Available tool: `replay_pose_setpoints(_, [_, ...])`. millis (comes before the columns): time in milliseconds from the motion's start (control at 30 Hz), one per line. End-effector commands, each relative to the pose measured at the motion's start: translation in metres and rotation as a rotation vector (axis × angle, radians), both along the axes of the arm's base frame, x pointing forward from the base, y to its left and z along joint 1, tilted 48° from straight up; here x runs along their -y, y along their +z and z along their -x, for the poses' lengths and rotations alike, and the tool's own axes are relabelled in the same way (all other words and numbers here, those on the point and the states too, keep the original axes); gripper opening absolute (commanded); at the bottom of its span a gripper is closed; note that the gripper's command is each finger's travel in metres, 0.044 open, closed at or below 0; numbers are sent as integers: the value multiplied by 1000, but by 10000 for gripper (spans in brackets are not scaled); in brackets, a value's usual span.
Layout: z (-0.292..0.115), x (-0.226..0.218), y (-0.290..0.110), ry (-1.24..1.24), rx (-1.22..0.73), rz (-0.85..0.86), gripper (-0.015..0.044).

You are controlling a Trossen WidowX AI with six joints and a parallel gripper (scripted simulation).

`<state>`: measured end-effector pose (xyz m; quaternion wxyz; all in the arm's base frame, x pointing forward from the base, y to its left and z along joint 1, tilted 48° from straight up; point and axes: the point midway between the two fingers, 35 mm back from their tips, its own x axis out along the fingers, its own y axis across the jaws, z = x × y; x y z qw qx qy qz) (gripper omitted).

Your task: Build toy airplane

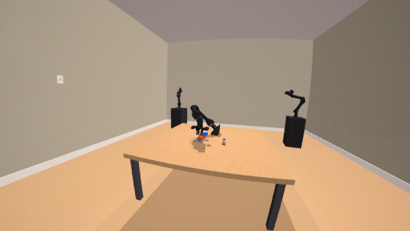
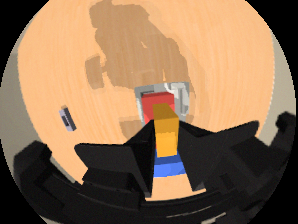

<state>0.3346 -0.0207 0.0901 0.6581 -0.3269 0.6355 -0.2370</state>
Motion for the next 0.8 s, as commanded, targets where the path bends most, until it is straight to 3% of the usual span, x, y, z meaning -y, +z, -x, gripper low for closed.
replay_pose_setpoints(0, [0, 0, 0, -1, 1, 0, 53])
replay_pose_setpoints(267, [0, 0, 0, -1, 1, 0, 260])
replay_pose_setpoints(533, [0, -2, 1, -1, 1, -1, 260])
replay_pose_setpoints(767, [6, -61, 55, 4, -2, 0, 260])
